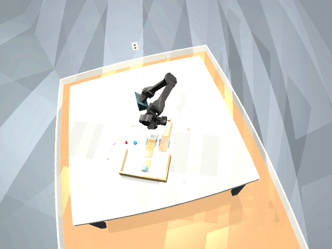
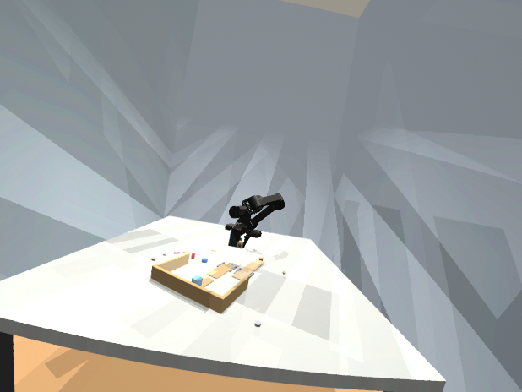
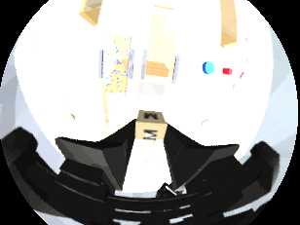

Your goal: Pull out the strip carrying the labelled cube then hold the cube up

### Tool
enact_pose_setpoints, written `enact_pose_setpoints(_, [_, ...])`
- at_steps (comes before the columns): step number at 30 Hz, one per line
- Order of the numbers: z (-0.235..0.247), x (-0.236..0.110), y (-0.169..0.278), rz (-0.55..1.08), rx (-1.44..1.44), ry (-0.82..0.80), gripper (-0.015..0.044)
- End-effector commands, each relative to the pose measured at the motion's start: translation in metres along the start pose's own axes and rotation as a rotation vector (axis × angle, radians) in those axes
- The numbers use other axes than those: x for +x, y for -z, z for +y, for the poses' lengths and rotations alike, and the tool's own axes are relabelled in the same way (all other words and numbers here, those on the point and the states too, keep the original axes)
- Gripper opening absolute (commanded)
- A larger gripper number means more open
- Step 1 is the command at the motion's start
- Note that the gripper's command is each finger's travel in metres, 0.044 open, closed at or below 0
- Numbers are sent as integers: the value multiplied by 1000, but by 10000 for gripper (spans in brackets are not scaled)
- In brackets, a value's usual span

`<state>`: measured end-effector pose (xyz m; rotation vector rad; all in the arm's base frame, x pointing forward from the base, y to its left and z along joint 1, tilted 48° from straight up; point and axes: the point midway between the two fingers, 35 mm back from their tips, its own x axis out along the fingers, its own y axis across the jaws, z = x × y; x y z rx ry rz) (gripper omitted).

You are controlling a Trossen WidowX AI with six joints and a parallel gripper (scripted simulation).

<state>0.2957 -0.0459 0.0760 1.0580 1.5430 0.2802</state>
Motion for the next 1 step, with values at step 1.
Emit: enact_pose_setpoints(1, [-1, -1, 0, 0, -7, 6, 0])
